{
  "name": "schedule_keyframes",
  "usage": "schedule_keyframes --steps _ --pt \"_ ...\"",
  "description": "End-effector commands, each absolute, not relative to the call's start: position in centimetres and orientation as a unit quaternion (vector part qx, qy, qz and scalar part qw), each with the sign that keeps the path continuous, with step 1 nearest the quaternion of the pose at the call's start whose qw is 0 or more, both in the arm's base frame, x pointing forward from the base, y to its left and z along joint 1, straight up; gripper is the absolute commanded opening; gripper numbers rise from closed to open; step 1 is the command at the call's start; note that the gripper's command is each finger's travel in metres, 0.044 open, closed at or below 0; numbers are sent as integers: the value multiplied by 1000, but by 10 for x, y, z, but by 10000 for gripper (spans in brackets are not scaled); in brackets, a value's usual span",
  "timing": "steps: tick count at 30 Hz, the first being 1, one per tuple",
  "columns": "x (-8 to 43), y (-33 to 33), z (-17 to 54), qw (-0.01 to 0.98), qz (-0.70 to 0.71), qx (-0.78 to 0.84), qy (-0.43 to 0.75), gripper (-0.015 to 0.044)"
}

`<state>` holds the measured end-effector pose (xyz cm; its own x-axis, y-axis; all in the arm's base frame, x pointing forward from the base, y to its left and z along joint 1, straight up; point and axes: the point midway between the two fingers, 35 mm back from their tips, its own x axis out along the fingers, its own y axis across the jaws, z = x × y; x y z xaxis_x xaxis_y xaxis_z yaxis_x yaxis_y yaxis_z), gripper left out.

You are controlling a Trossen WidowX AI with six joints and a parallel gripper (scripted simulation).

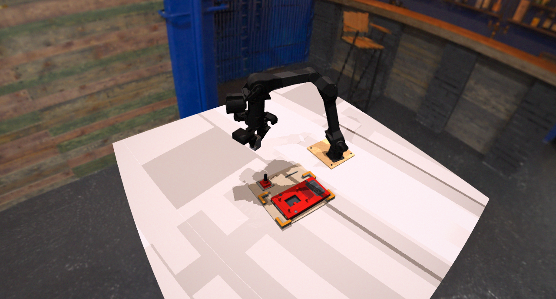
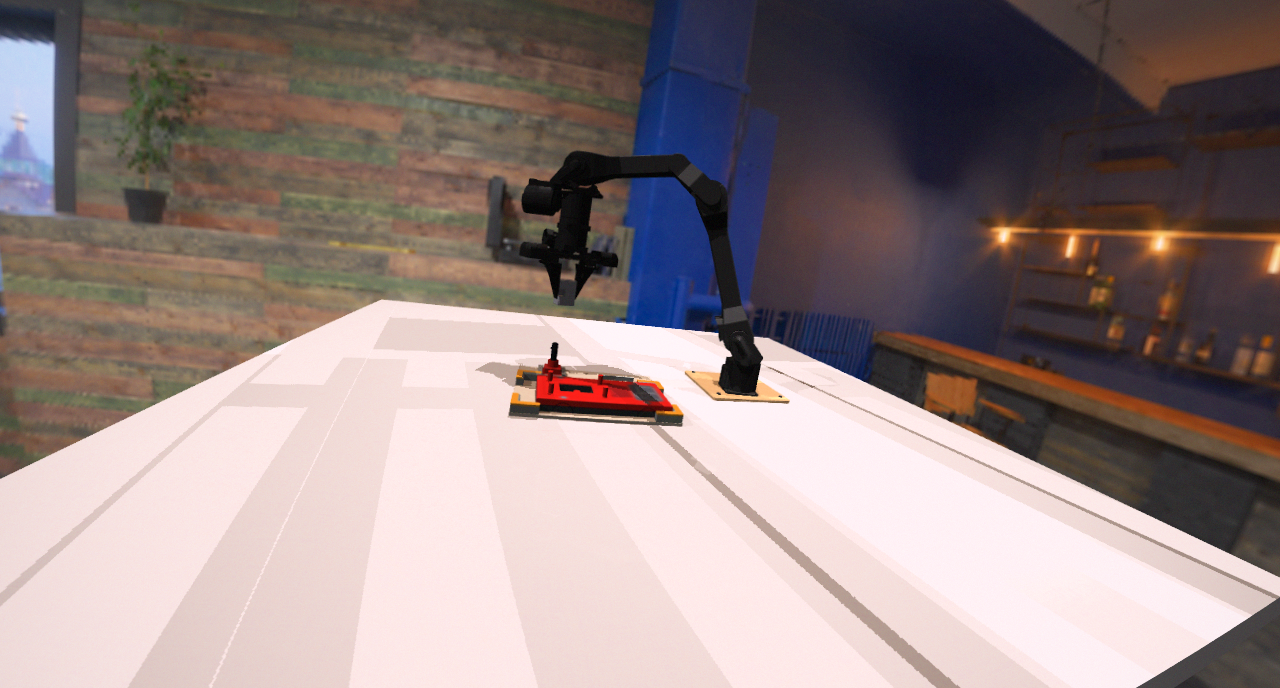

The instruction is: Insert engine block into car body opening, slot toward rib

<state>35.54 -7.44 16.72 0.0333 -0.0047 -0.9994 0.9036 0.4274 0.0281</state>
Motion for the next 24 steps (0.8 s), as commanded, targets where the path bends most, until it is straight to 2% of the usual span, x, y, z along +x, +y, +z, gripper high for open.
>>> schedule_keyframes --steps 1,24 --pt "355 -74 166 630 -337 345 608 0" --pt "355 -74 161 715 -75 73 692 0"
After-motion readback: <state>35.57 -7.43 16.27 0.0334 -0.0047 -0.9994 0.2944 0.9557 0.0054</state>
